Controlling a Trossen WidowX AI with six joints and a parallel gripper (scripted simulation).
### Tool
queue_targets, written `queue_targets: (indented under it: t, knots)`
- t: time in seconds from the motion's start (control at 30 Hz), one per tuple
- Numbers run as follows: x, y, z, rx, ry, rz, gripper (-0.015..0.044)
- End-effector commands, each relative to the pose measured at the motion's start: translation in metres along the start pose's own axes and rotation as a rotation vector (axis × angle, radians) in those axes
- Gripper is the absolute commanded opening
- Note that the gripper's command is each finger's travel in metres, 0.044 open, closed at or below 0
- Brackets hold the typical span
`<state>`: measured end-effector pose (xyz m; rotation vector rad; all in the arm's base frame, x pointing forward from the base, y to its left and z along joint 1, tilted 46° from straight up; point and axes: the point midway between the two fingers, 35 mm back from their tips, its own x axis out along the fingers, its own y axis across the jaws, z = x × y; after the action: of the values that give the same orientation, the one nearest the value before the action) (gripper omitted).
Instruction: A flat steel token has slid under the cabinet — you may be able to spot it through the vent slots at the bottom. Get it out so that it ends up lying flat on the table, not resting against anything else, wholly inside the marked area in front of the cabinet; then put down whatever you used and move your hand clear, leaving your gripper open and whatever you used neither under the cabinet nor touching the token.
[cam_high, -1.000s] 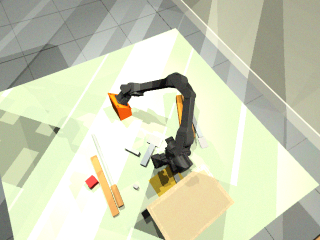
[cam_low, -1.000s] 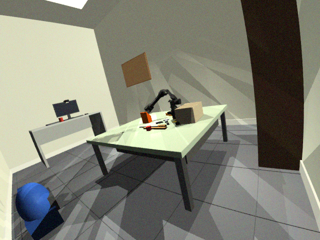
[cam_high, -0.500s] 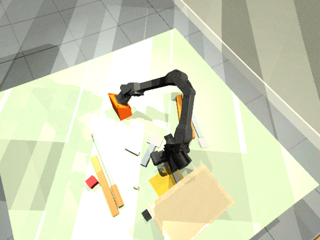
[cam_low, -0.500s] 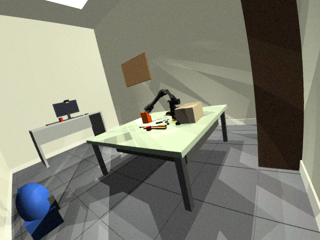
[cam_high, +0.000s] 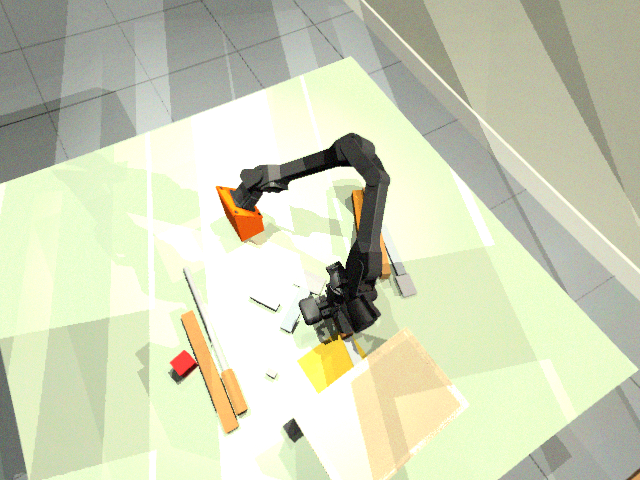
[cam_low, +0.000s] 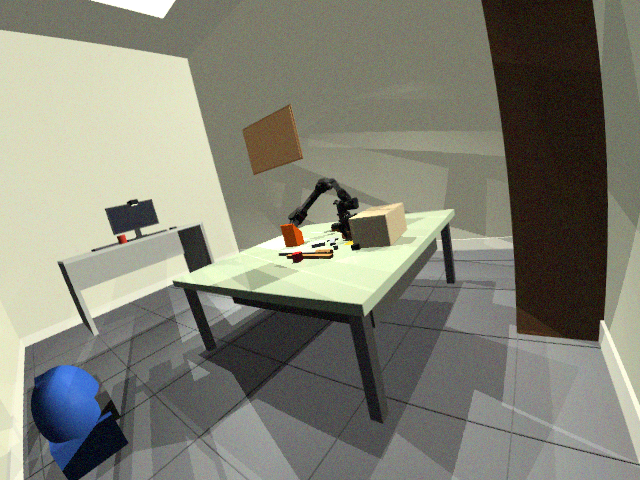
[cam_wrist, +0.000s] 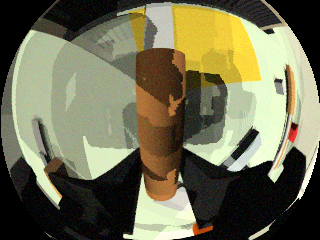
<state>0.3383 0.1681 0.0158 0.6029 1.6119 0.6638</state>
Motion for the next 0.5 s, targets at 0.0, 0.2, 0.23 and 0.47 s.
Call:
queue_targets:
  t: [0.0, 0.2, 0.23, 0.47]
  knots:
    - [0.001, 0.000, -0.006, 0.004, 0.002, -0.001, 0.0000]
    - [0.001, 0.000, -0.012, 0.004, 0.002, -0.001, 0.0000]
    - [0.001, 0.000, -0.013, 0.004, 0.002, -0.001, 0.0000]
    - [0.001, 0.000, -0.020, 0.005, 0.003, -0.001, 0.0000]
